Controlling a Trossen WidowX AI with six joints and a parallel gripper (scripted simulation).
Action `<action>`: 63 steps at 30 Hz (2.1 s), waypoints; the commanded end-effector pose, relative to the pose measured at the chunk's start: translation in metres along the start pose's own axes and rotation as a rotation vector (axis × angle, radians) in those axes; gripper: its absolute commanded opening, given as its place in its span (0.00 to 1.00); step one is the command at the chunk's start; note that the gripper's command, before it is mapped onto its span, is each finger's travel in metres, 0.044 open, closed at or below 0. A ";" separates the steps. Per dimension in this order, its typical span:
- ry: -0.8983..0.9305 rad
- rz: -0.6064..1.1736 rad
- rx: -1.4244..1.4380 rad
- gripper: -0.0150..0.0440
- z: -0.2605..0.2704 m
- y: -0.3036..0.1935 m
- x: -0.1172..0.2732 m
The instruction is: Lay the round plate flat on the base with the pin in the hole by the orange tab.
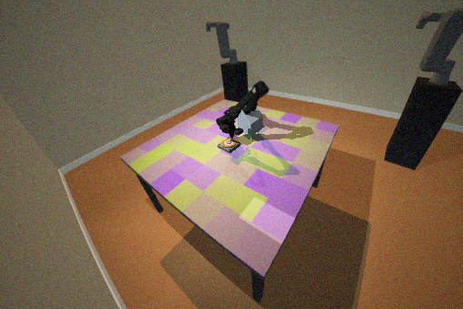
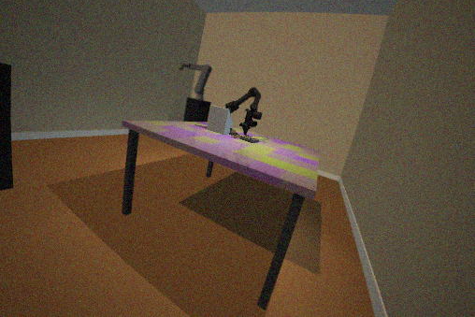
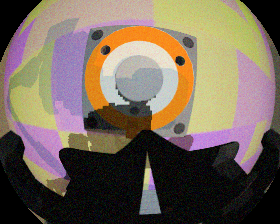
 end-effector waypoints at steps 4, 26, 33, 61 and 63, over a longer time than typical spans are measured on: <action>0.005 -0.003 0.001 0.25 0.009 -0.001 0.000; 0.006 -0.003 0.001 0.25 0.026 0.005 0.000; 0.006 -0.003 0.001 0.25 0.028 0.005 0.000; 0.006 -0.004 0.001 0.25 0.040 0.016 0.000; 0.007 -0.004 0.001 0.25 0.042 0.017 0.000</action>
Point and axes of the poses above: the point midway between the two fingers, 35 mm back from their tips, its own x axis back along the fingers, its own z axis across the jaws, y = z × x, the point moved 6 cm from there along x, back along the fingers, and after that the axes turned 4 degrees about x, right-handed, at the moved point
